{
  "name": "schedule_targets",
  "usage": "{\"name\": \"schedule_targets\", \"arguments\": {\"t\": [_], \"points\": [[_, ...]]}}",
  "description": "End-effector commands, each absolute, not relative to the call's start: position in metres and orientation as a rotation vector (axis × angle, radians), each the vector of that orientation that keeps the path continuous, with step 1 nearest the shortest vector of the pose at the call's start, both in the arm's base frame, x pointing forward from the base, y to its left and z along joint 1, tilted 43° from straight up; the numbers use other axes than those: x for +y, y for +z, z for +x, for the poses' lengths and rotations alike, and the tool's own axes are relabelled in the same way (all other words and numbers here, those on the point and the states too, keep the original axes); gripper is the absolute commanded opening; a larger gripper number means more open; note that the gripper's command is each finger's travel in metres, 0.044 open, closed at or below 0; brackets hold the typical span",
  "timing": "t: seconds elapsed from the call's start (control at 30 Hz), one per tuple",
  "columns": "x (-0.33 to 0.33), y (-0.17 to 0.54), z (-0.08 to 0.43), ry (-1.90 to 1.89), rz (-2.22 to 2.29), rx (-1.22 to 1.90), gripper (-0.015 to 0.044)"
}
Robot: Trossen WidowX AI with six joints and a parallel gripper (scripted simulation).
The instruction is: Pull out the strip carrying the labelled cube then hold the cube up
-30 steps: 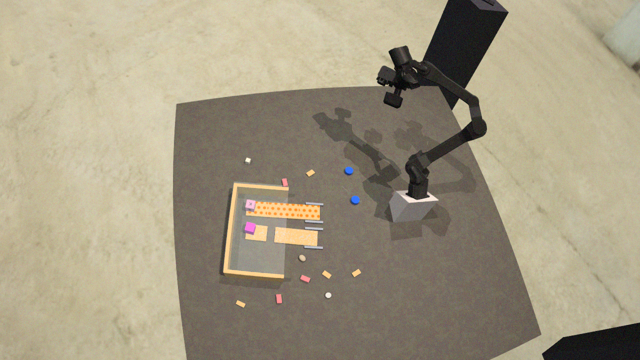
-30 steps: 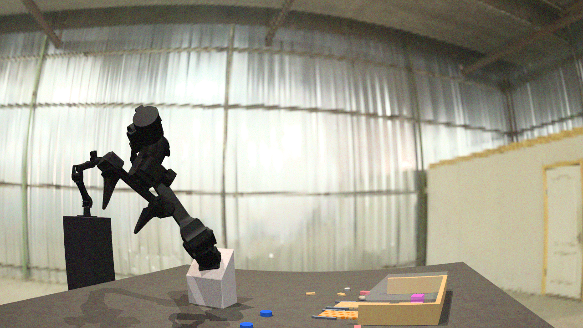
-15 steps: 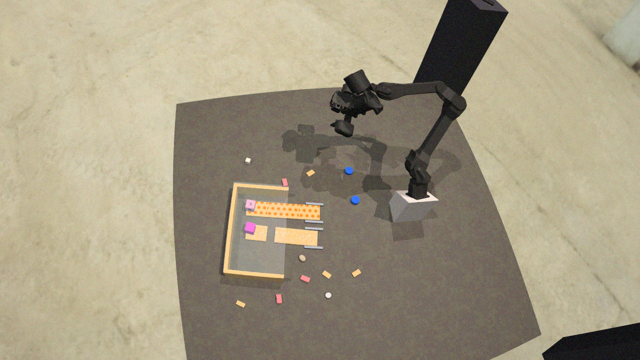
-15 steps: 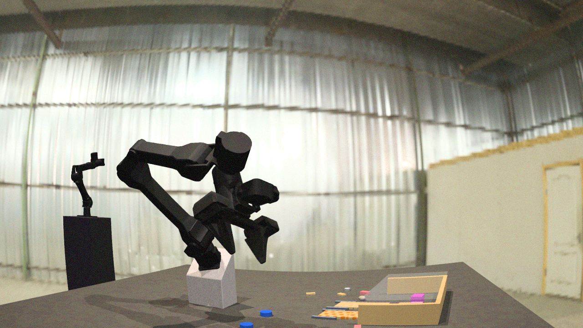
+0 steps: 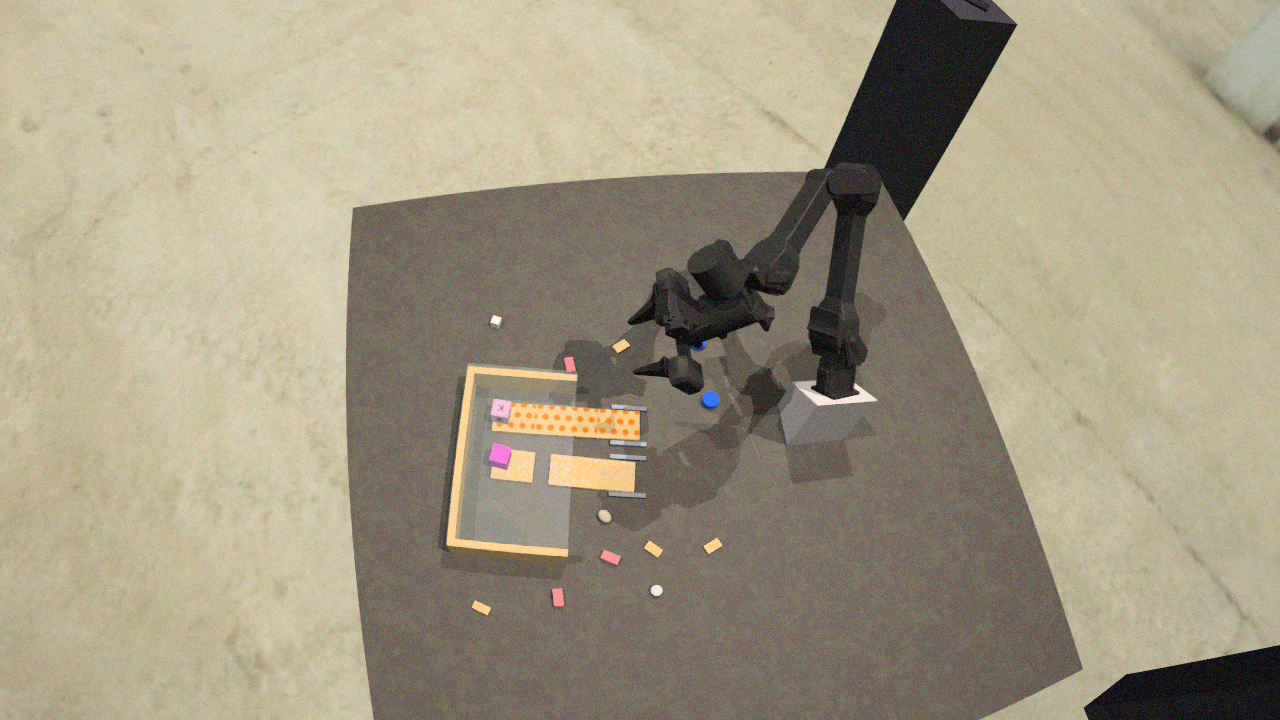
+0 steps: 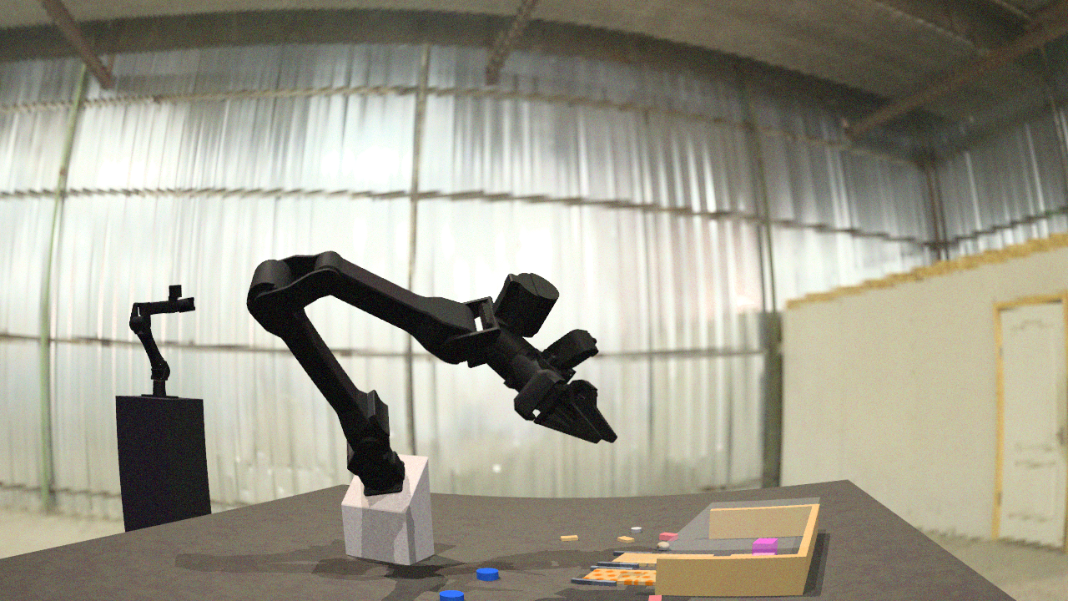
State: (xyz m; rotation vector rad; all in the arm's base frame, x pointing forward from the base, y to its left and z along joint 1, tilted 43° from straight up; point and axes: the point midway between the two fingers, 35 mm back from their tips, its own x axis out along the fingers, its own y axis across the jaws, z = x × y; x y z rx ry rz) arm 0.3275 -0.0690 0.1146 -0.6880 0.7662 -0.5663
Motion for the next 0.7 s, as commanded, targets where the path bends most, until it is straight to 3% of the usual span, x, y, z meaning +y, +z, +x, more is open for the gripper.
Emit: {"name": "schedule_targets", "arguments": {"t": [0.0, 0.33, 0.67], "points": [[-0.026, 0.070, 0.326, -0.444, -0.675, 0.743, 0.0400], [0.003, 0.044, 0.320, -0.365, -0.662, 0.721, 0.0400], [-0.040, 0.016, 0.344, -0.534, -0.493, 1.026, 0.0137]]}}
